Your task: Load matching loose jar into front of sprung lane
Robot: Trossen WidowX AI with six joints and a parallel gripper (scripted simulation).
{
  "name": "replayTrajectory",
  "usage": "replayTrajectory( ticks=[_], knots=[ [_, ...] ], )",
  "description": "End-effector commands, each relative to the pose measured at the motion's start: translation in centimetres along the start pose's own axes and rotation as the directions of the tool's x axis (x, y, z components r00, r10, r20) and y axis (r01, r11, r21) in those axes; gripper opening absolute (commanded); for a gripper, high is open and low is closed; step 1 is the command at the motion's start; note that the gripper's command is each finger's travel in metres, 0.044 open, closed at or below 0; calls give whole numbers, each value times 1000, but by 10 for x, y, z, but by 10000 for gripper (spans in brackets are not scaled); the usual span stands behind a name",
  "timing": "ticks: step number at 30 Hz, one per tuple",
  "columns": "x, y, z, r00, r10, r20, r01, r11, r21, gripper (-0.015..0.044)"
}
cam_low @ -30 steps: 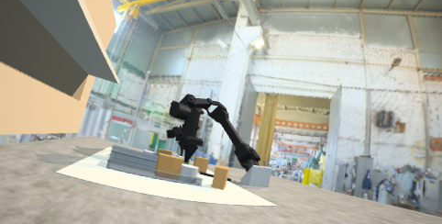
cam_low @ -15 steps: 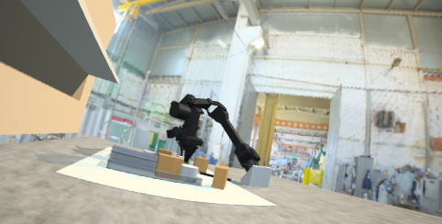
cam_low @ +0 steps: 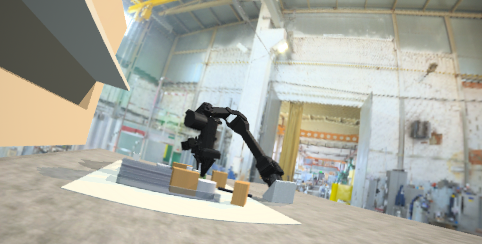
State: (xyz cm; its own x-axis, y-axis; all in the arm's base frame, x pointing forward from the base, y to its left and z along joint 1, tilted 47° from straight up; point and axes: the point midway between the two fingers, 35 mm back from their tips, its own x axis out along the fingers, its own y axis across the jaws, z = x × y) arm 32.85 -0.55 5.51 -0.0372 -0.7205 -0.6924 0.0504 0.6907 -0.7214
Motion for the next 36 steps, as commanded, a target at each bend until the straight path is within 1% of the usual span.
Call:
replayTrajectory(
  ticks=[1, 36],
  knots=[
    [-3, -2, 8, 1000, -5, 26, 5, 1000, 15, 0],
    [3, -2, 9, 1000, -5, 26, 5, 1000, 15, 0]
  ],
)
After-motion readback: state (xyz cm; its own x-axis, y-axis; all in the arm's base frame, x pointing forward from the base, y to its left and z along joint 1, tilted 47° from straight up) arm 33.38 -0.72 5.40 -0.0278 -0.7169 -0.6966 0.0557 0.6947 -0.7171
